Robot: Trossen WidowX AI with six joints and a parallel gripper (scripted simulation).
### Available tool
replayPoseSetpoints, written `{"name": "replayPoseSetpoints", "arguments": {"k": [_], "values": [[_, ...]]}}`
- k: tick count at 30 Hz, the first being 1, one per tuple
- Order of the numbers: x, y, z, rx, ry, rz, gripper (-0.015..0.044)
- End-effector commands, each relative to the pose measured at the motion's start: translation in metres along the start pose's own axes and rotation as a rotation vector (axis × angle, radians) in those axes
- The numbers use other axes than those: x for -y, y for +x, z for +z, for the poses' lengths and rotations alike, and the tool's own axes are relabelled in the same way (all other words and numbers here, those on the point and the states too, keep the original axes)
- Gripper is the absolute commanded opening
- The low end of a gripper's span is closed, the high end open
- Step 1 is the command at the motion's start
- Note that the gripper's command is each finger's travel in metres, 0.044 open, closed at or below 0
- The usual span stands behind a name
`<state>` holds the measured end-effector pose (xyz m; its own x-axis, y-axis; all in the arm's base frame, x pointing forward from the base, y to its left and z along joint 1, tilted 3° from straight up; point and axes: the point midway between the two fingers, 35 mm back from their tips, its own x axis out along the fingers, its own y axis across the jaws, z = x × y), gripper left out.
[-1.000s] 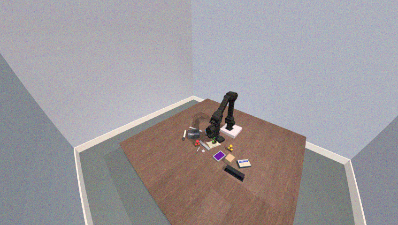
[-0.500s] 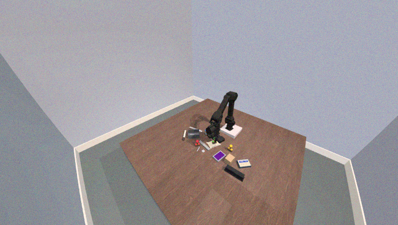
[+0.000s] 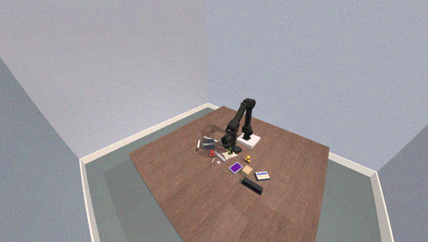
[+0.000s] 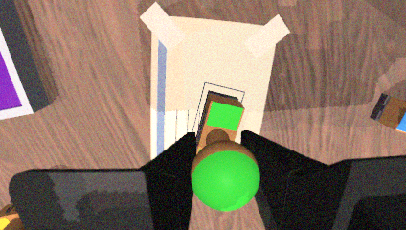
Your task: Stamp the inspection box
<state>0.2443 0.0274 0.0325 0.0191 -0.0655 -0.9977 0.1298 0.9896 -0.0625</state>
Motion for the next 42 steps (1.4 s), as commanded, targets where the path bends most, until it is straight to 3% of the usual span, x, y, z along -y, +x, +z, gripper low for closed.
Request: {"name": "replayPoseSetpoints", "arguments": {"k": [1, 42], "values": [[0.0, -0.002, 0.0, 0.001, -0.003, -0.003, 0.0], [0.0, -0.056, 0.002, 0.001, -0.003, -0.003, 0.0]]}}
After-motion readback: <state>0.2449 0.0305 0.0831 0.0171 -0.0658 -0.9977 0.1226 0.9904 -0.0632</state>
